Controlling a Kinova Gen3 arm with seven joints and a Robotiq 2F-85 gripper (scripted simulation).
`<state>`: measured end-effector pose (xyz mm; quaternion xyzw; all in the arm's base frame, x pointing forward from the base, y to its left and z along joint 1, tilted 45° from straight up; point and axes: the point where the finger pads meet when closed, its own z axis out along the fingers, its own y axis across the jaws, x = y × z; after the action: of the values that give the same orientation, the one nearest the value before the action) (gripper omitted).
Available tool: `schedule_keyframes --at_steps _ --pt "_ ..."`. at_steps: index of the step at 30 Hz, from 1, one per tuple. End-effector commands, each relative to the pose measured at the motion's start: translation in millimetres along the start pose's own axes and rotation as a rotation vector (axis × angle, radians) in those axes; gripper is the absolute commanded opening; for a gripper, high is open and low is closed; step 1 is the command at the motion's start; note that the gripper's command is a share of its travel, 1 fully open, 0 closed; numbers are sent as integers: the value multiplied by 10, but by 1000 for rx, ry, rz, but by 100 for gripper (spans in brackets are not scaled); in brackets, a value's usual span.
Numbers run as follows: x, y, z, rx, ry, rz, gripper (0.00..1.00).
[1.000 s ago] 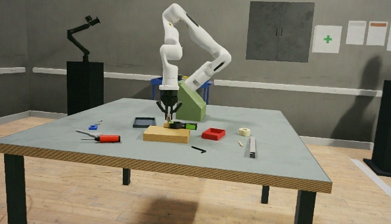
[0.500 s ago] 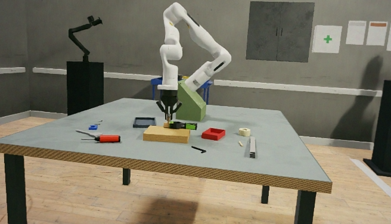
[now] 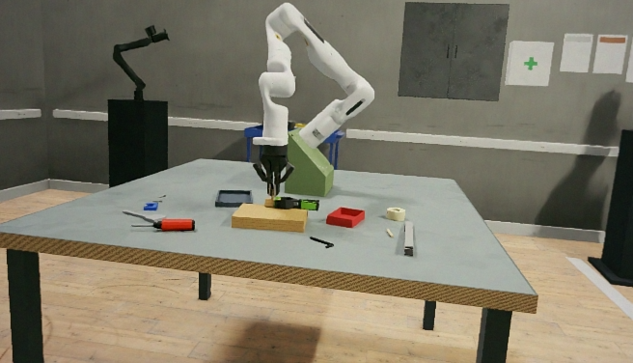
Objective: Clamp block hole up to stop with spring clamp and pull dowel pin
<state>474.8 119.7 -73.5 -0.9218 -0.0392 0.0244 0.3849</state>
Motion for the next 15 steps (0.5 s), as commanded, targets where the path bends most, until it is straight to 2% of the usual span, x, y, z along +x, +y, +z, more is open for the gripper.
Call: schedule_keyframes --at_steps 1,15 --pt "11 4 -15 -2 3 45 10" --pt "11 4 -17 -1 4 172 10"
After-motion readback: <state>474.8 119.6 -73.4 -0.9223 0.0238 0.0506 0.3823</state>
